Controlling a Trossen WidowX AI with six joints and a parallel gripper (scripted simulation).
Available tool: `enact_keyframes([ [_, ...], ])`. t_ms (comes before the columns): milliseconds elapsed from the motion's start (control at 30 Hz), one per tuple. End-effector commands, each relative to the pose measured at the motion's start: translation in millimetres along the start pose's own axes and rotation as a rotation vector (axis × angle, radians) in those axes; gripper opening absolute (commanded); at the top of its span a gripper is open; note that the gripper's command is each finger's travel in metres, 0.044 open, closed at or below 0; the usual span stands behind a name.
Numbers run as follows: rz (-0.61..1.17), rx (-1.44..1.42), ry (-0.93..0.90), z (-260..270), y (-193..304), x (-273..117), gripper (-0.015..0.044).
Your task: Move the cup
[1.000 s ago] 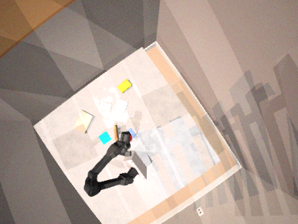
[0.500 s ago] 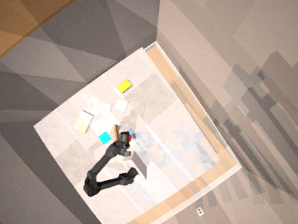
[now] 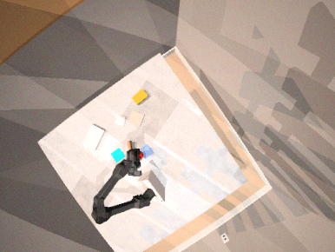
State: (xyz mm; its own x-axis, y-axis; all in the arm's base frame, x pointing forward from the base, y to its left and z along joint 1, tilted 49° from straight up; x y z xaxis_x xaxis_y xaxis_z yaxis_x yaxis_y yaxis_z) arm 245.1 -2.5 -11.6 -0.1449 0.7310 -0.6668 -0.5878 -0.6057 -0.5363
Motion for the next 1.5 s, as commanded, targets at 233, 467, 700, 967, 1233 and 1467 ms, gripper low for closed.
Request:
enact_keyframes([
  [233,-0.007,0.000,0.005,8,-29,-2,0.0000],
  [467,-0.008,-0.001,0.005,14,-47,-1,0.0000],
  [700,-0.009,-0.001,0.004,19,-65,-1,0.0000],
  [967,-0.010,-0.001,0.003,26,-86,-1,0.0000],
  [1233,-0.011,-0.002,0.003,33,-110,-2,0.0000],
  [1467,-0.012,-0.002,0.002,39,-131,-3,0.0000],
])
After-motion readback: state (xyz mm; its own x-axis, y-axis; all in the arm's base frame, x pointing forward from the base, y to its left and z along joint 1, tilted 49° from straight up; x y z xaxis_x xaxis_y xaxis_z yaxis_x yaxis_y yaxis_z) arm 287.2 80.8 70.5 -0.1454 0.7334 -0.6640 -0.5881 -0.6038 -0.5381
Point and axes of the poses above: the point midway between the two fingers, 35 mm back from their tips, its own x axis out along the fingers, its own z axis across the jaws, y = z × x, the point moved 5 cm from there along -x, back along the fingers, and after that the axes turned 14 degrees about x, right-handed, at the moved point
